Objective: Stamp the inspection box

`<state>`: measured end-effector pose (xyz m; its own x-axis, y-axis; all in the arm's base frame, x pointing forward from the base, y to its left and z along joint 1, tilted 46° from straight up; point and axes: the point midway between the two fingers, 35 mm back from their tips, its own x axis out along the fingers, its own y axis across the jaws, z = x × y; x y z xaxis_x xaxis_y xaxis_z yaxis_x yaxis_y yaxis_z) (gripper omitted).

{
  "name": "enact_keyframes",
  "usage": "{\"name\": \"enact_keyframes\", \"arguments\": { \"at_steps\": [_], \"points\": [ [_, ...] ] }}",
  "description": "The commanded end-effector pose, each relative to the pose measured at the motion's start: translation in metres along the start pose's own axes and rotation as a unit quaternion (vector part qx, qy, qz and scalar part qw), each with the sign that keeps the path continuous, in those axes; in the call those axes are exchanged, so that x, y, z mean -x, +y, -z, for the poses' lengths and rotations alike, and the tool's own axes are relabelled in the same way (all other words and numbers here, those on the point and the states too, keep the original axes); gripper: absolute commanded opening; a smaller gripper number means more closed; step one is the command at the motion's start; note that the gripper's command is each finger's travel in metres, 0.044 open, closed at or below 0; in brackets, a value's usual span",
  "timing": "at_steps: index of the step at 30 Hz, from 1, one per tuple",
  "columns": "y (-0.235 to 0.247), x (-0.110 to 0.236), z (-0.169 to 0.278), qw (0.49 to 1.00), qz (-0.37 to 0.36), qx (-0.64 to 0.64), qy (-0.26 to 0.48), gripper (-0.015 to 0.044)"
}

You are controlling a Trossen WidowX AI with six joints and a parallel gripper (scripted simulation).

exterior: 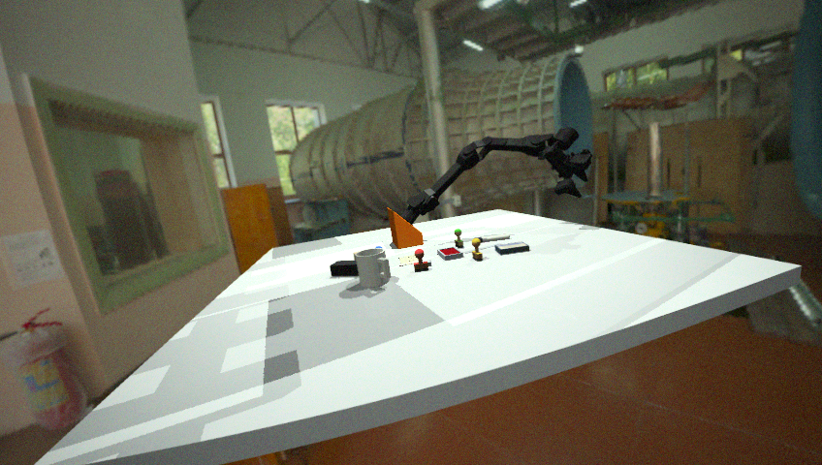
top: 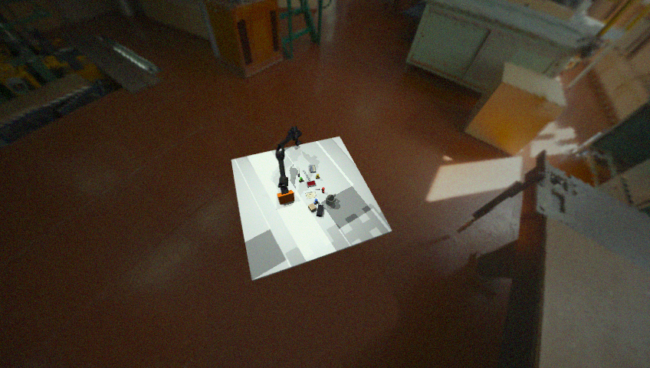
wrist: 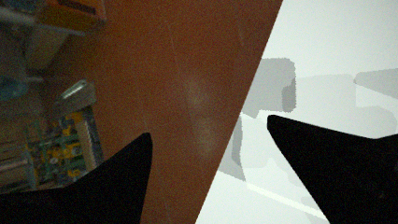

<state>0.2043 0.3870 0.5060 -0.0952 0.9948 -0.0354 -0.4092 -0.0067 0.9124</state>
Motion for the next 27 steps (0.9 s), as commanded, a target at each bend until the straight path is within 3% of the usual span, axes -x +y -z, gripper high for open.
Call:
{"name": "enact_keyframes", "arguments": {
  "at_steps": [1, 7, 17, 27],
  "points": [
    [-0.003, 0.001, -0.001, 1.0, 0.004, 0.0, -0.001, 0.0374],
    [-0.093, 0.039, -0.012, 0.993, 0.114, -0.001, -0.018, 0.0216],
    [-0.236, 0.144, 0.023, 0.959, 0.281, -0.044, 0.0, 0.0213],
    [-0.321, 0.248, 0.136, 0.922, 0.357, -0.135, 0.062, 0.0213]
  ]
}}
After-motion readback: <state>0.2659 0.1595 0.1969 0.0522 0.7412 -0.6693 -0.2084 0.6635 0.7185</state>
